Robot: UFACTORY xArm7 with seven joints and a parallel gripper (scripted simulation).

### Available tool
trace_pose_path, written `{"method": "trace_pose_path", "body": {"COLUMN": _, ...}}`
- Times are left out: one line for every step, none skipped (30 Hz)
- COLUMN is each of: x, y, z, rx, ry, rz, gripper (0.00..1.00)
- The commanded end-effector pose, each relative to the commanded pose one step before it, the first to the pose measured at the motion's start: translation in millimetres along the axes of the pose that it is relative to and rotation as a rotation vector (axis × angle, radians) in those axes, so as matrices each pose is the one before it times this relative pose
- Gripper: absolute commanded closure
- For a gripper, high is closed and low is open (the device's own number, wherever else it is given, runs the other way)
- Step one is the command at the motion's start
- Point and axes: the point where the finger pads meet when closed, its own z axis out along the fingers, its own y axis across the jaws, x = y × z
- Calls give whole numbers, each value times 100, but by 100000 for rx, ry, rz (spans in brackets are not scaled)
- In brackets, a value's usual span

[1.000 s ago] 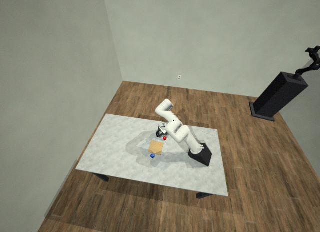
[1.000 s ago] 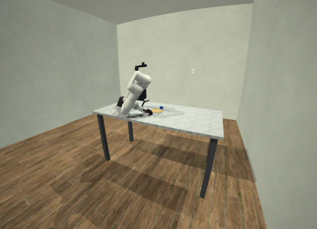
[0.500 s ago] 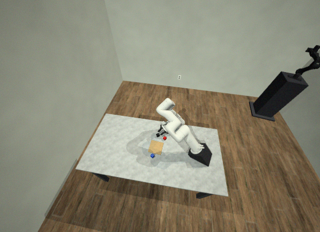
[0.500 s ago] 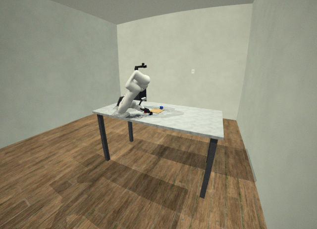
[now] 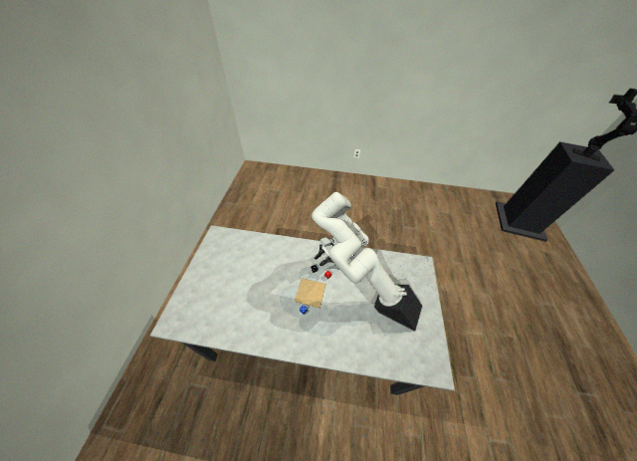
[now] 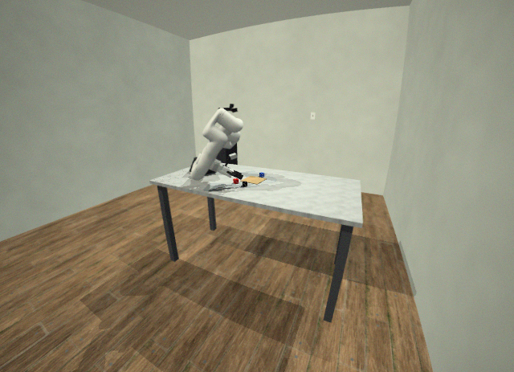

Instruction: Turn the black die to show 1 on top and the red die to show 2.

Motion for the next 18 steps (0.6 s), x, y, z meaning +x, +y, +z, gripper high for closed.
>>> {"method": "trace_pose_path", "body": {"x": 1903, "y": 56, "z": -1096, "rx": -111, "ry": -140, "rz": -95, "gripper": 53}}
{"method": "trace_pose_path", "body": {"x": 250, "y": 0, "z": -133, "rx": 0, "ry": 0, "rz": 0, "gripper": 53}}
{"method": "trace_pose_path", "body": {"x": 200, "y": 0, "z": -106, "rx": 0, "ry": 0, "rz": 0, "gripper": 53}}
{"method": "trace_pose_path", "body": {"x": 148, "y": 0, "z": -79, "rx": 0, "ry": 0, "rz": 0, "gripper": 53}}
{"method": "trace_pose_path", "body": {"x": 99, "y": 0, "z": -53, "rx": 0, "ry": 0, "rz": 0, "gripper": 53}}
{"method": "trace_pose_path", "body": {"x": 56, "y": 0, "z": -30, "rx": 0, "ry": 0, "rz": 0, "gripper": 53}}
{"method": "trace_pose_path", "body": {"x": 22, "y": 0, "z": -12, "rx": 0, "ry": 0, "rz": 0, "gripper": 53}}
{"method": "trace_pose_path", "body": {"x": 3, "y": 0, "z": -2, "rx": 0, "ry": 0, "rz": 0, "gripper": 53}}
{"method": "trace_pose_path", "body": {"x": 0, "y": 0, "z": 0, "rx": 0, "ry": 0, "rz": 0, "gripper": 53}}
{"method": "trace_pose_path", "body": {"x": 0, "y": 0, "z": 0, "rx": 0, "ry": 0, "rz": 0, "gripper": 53}}
{"method": "trace_pose_path", "body": {"x": 4, "y": 0, "z": 2, "rx": 17, "ry": 0, "rz": 7, "gripper": 53}}
{"method": "trace_pose_path", "body": {"x": 28, "y": -2, "z": 14, "rx": 110, "ry": -2, "rz": 45, "gripper": 53}}
{"method": "trace_pose_path", "body": {"x": 72, "y": -5, "z": 36, "rx": 284, "ry": -7, "rz": 115, "gripper": 53}}
{"method": "trace_pose_path", "body": {"x": 131, "y": -10, "z": 66, "rx": 521, "ry": -24, "rz": 208, "gripper": 53}}
{"method": "trace_pose_path", "body": {"x": 200, "y": -17, "z": 102, "rx": 808, "ry": -63, "rz": 316, "gripper": 53}}
{"method": "trace_pose_path", "body": {"x": 275, "y": -28, "z": 140, "rx": 1132, "ry": -141, "rz": 428, "gripper": 53}}
{"method": "trace_pose_path", "body": {"x": 351, "y": -43, "z": 179, "rx": 1477, "ry": -278, "rz": 535, "gripper": 53}}
{"method": "trace_pose_path", "body": {"x": 421, "y": -63, "z": 216, "rx": 1825, "ry": -493, "rz": 630, "gripper": 53}}
